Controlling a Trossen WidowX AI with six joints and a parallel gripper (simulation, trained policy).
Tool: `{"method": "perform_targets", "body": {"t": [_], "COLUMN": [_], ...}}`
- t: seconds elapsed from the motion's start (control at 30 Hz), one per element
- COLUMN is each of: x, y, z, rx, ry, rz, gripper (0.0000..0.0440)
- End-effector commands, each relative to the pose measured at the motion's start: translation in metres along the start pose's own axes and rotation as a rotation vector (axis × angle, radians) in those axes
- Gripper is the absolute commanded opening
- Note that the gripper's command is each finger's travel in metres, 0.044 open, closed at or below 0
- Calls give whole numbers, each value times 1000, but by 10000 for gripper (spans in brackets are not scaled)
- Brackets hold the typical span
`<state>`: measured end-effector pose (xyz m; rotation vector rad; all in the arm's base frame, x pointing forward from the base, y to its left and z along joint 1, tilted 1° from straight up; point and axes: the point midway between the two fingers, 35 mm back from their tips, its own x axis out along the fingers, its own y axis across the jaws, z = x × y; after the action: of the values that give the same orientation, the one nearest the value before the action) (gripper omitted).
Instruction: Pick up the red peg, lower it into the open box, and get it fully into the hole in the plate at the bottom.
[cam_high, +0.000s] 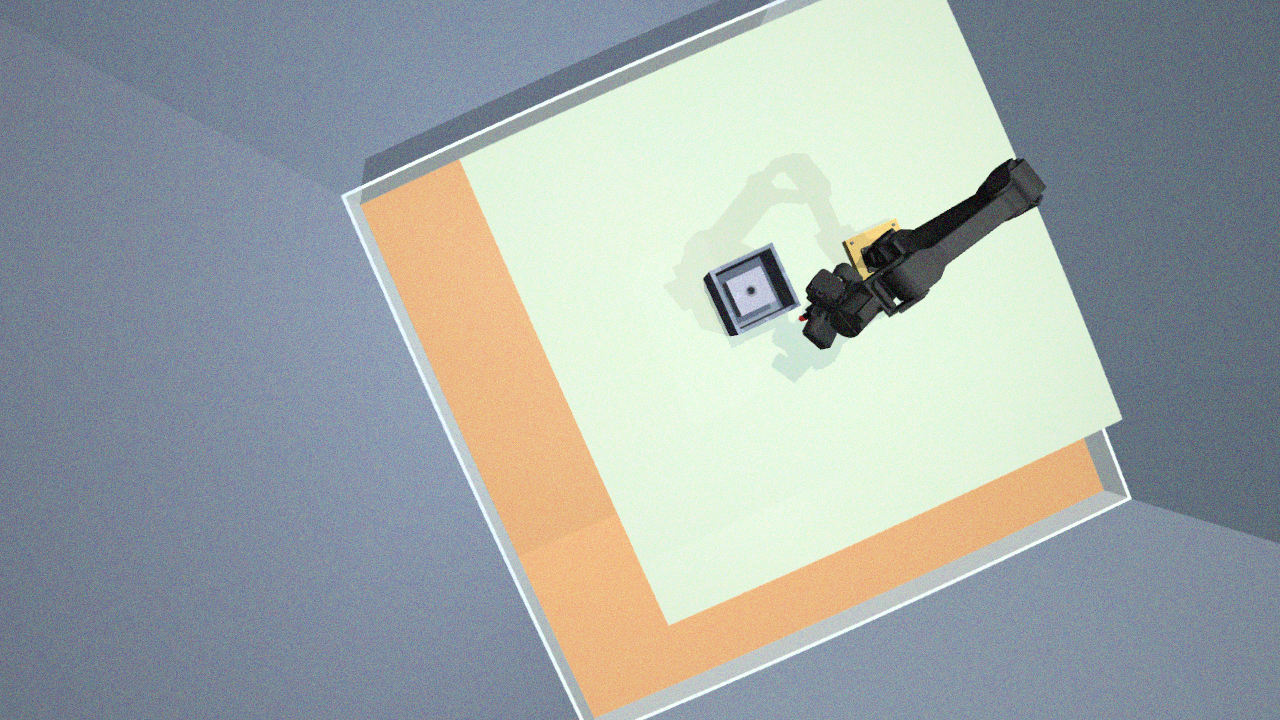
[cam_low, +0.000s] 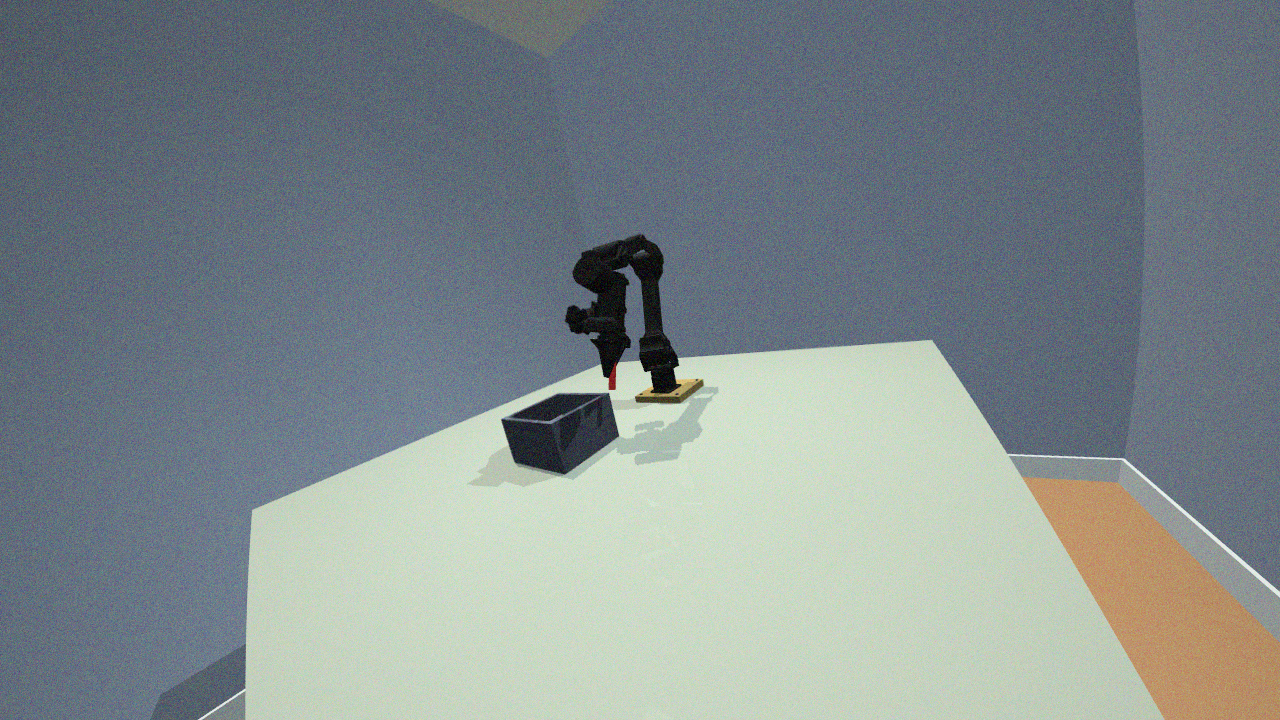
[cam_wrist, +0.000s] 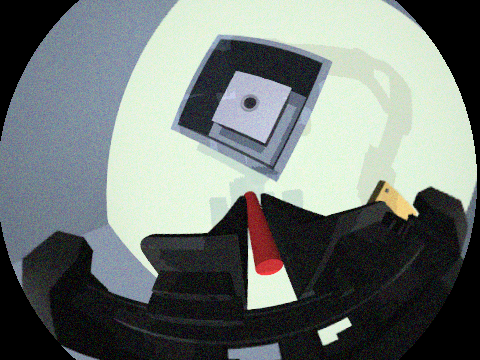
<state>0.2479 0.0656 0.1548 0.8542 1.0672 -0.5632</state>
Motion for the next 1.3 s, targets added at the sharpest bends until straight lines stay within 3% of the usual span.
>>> {"method": "perform_targets", "body": {"t": [0.0,0.73,1.27], "x": [4,35,72], "y": [0,-5,-14], "z": [17,88,106], "rx": [10,126,157], "ry": [-23,-87,-34], "rz": [-23,-61,-118], "gripper": [0,3,14]}}
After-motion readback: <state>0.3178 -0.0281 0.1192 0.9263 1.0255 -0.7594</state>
